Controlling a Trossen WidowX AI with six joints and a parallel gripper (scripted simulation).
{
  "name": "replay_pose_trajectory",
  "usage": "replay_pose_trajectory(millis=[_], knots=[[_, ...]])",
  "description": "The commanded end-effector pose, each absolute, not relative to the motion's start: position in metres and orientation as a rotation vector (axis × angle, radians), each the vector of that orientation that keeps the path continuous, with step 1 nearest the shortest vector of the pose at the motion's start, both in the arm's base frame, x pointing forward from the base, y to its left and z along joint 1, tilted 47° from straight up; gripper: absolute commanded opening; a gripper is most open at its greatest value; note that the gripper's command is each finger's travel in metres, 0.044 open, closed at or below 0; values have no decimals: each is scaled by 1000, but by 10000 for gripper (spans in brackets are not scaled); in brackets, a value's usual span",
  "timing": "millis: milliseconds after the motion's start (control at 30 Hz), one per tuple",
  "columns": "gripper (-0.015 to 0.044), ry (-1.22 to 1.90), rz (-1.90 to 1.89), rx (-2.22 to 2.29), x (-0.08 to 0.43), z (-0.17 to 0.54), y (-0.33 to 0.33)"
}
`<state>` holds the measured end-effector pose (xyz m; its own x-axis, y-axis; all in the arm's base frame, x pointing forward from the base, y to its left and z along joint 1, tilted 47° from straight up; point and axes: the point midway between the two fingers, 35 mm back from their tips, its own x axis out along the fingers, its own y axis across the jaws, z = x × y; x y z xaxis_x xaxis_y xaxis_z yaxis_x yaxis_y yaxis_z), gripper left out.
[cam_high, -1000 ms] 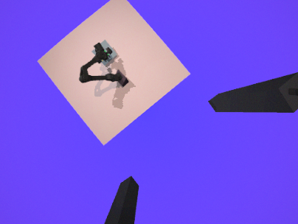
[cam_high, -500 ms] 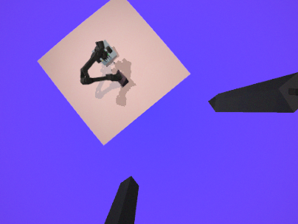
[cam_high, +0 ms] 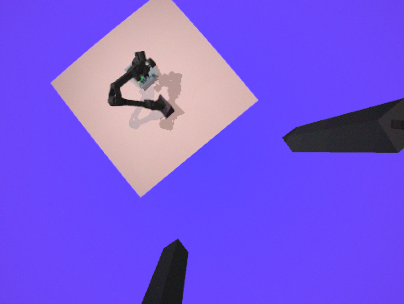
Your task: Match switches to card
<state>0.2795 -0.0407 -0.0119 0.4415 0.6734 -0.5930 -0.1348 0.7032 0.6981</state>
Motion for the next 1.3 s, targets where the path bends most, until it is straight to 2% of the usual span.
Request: replay_pose_trajectory(millis=[0, 1267], knots=[[0, 997, 549, 649, 282, -26, -24], [0, 996, 551, 650, 292, -40, -7]])
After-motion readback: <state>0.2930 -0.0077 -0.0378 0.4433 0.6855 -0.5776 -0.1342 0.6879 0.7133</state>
